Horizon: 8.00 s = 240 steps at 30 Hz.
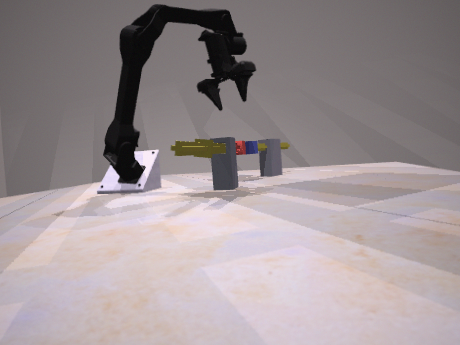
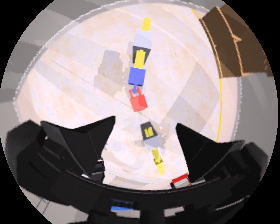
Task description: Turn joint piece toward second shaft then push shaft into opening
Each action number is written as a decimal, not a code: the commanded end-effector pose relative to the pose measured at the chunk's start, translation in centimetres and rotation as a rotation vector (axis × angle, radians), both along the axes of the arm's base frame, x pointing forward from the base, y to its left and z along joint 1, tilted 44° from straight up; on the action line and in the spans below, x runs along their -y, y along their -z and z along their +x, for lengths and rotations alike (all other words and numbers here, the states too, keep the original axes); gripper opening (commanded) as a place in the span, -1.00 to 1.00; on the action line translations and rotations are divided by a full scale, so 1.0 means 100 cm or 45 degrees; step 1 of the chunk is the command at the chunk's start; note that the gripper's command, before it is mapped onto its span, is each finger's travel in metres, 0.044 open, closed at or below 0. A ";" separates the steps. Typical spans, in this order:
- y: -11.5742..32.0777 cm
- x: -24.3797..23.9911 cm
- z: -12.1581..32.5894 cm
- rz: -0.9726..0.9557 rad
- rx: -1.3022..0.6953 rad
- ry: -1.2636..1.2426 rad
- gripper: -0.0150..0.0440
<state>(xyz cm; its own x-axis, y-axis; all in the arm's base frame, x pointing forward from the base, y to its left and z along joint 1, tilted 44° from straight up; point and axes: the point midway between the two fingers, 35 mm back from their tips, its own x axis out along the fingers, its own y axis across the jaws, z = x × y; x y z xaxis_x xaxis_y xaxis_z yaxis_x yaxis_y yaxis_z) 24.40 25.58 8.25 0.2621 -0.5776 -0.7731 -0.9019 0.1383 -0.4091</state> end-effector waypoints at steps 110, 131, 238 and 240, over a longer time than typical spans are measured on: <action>-0.159 0.260 0.027 0.781 1.370 2.555 1.00; -0.109 0.294 0.039 0.380 2.149 2.689 1.00; -0.088 0.313 0.038 0.333 2.157 2.699 -0.26; -0.088 0.313 0.038 0.333 2.157 2.699 -0.26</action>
